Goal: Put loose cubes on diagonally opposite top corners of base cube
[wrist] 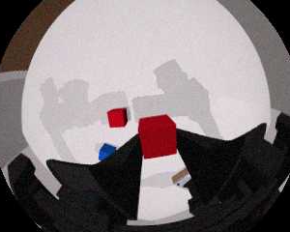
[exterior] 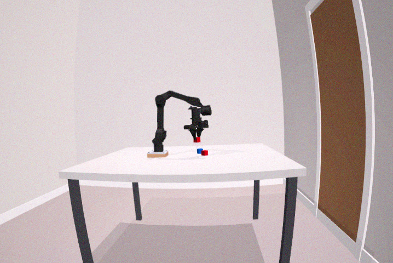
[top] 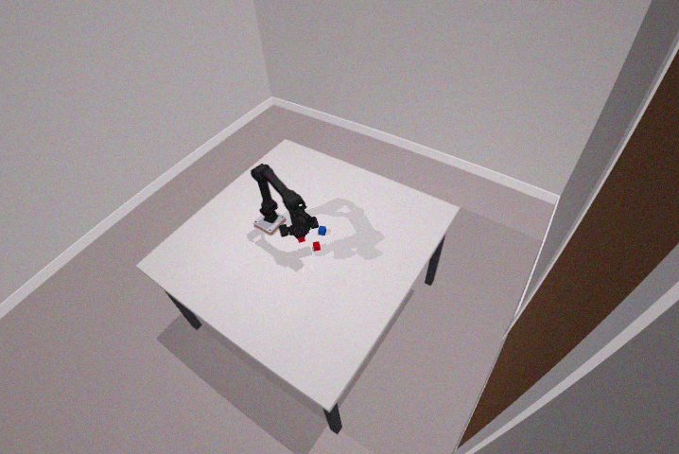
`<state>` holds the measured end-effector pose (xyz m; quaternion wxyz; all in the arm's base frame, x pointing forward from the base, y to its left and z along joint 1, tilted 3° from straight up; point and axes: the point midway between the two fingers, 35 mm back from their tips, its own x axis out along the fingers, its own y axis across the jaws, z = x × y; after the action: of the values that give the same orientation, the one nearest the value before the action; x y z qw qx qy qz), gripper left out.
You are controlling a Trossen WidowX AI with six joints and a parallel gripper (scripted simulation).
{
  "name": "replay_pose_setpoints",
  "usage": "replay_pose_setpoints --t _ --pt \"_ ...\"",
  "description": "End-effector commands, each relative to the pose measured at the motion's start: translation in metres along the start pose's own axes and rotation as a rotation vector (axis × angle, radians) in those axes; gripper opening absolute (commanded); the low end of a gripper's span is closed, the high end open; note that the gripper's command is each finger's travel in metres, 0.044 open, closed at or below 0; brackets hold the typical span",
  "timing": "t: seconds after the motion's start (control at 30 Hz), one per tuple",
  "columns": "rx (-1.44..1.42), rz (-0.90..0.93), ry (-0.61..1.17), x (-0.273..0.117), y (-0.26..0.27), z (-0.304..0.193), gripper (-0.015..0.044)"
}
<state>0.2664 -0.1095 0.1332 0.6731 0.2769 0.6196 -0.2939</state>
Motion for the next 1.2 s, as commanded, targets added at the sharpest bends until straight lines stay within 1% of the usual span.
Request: replay_pose_setpoints --t 0.0,1.17 --pt "-0.129 -0.008 0.004 0.004 0.008 -0.006 0.0105" --pt "-1.555 0.011 0.008 0.026 0.092 -0.069 0.0105"
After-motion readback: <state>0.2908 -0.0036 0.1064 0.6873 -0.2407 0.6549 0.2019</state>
